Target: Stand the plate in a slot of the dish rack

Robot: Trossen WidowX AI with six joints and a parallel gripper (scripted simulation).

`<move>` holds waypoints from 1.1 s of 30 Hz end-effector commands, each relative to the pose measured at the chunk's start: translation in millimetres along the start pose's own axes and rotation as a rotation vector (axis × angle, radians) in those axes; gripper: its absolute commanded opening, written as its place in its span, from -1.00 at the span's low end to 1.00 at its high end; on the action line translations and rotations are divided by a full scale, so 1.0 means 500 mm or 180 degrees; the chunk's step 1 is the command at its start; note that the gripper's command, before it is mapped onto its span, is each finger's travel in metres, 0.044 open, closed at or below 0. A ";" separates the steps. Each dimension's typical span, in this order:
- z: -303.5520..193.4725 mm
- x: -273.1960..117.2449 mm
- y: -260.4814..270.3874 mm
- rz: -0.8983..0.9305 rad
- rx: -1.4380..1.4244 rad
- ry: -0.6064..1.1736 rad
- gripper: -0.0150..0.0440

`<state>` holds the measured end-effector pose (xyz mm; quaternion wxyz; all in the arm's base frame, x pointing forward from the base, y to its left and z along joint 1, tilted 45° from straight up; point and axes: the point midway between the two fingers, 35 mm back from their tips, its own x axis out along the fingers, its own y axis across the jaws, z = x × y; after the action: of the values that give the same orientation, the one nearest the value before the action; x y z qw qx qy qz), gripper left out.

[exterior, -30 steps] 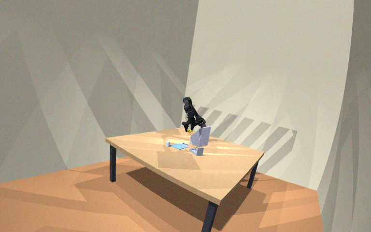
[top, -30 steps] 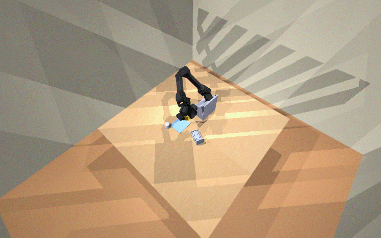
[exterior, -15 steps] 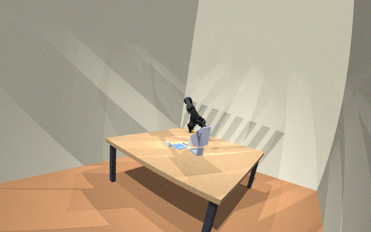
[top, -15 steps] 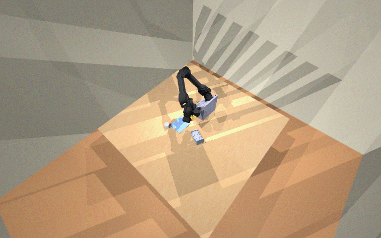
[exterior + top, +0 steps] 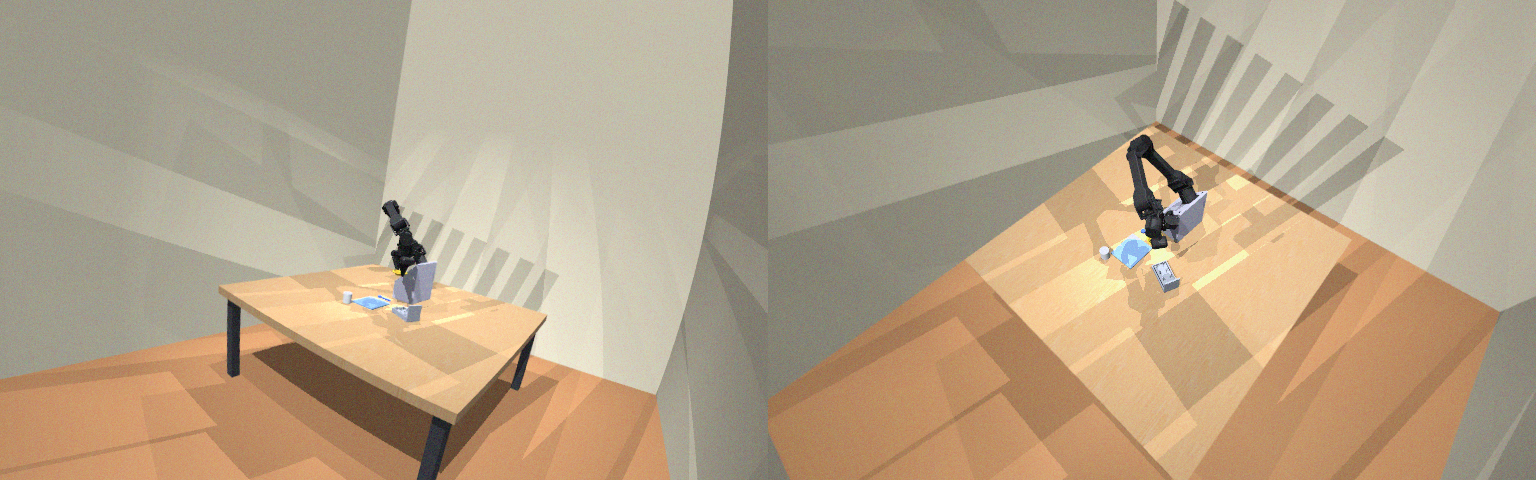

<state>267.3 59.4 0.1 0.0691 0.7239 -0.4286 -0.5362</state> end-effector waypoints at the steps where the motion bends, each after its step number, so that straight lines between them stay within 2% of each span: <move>1: 0.017 0.003 -0.003 0.0012 -0.0530 -0.0016 -0.49; 12: 0.023 0.009 -0.004 0.0001 -0.0669 -0.0066 -0.49; 33: 0.064 0.137 -0.008 -0.0552 0.0179 -0.1499 -0.49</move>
<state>251.3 30.0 -55.9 -0.0609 0.6326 -0.3886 -0.6671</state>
